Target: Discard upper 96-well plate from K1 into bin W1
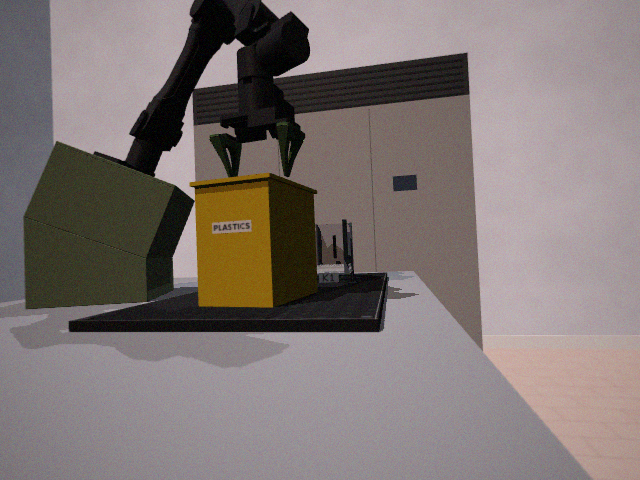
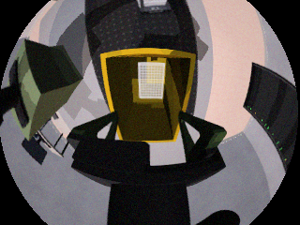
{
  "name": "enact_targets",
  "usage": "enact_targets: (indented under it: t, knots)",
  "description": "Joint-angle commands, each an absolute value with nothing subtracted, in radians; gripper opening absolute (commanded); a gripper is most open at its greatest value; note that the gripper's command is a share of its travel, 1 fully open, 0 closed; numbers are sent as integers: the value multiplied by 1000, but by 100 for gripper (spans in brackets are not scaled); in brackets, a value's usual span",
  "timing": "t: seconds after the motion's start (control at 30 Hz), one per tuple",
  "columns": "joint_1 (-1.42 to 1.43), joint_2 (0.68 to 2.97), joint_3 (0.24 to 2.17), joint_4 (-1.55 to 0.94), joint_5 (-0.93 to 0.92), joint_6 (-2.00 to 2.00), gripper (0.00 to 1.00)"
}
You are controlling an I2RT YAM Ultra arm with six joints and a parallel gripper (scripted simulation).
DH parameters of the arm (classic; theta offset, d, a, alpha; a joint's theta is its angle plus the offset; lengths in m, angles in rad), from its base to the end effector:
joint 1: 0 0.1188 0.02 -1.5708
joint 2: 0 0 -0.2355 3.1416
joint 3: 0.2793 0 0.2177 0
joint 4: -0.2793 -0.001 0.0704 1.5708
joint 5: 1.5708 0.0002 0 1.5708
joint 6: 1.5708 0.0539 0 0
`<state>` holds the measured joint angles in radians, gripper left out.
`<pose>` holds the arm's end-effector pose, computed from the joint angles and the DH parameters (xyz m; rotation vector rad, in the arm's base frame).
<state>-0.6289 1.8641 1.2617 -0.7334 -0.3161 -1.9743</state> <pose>0.2714 -0.1754 0.1568 -1.7662 2.1334 -0.1977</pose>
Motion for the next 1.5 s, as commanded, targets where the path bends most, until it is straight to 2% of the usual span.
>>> enact_targets:
  t: [0.0, 0.73, 1.47]
  knots:
    - [-633, 1857, 1264, -733, -317, -1973, 100]
    - [-633, 1857, 1264, -733, -317, -1973, 100]
    - [-660, 1803, 1311, -842, -323, -2001, 100]
